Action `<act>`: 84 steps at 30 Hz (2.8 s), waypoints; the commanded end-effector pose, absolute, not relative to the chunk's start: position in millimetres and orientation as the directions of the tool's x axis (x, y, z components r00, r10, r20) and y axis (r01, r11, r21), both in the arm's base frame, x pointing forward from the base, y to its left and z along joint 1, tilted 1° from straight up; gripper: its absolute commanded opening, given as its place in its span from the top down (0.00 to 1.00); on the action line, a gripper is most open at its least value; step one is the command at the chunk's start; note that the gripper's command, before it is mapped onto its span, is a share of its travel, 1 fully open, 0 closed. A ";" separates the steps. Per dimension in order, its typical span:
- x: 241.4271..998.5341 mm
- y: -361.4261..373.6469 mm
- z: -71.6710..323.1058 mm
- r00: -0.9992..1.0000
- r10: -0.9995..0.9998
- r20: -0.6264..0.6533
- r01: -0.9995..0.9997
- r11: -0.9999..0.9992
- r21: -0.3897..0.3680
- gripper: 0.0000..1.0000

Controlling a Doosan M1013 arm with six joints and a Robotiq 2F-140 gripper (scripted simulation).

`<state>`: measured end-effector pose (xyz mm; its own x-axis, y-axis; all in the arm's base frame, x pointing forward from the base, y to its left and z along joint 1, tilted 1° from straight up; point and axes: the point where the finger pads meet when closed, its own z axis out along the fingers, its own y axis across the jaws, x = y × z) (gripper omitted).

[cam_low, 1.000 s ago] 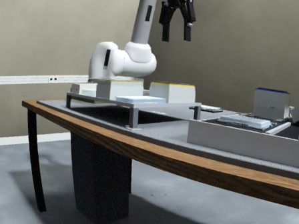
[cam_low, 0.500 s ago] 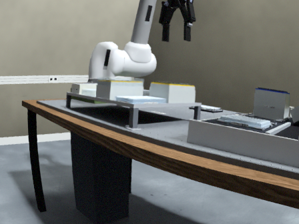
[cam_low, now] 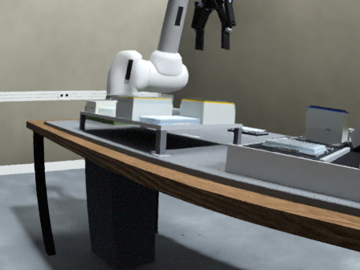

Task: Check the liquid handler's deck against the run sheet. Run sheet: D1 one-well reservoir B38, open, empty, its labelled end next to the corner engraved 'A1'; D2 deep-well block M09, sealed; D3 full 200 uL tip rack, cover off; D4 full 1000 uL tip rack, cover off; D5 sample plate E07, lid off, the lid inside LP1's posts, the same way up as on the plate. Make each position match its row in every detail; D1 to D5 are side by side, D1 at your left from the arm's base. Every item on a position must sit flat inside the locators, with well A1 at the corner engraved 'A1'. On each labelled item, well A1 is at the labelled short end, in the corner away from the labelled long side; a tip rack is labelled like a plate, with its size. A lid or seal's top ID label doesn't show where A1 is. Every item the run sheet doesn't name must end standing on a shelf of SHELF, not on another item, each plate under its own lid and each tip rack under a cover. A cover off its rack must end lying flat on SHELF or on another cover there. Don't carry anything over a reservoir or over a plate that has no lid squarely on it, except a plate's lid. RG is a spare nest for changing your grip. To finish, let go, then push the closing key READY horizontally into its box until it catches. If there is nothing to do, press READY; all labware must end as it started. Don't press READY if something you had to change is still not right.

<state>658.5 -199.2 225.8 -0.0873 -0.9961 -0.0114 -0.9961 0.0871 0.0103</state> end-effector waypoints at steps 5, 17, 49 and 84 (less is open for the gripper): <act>674.7 -200.7 231.9 -0.021 -1.000 -0.010 -1.000 0.021 0.011 0.34; 723.6 -202.8 241.8 0.178 -0.984 -0.013 -0.984 -0.178 0.009 0.34; 737.2 -204.3 245.5 0.659 -0.752 -0.015 -0.752 -0.659 0.001 0.34; 814.9 -207.9 261.4 0.973 -0.229 -0.012 -0.229 -0.973 -0.008 0.34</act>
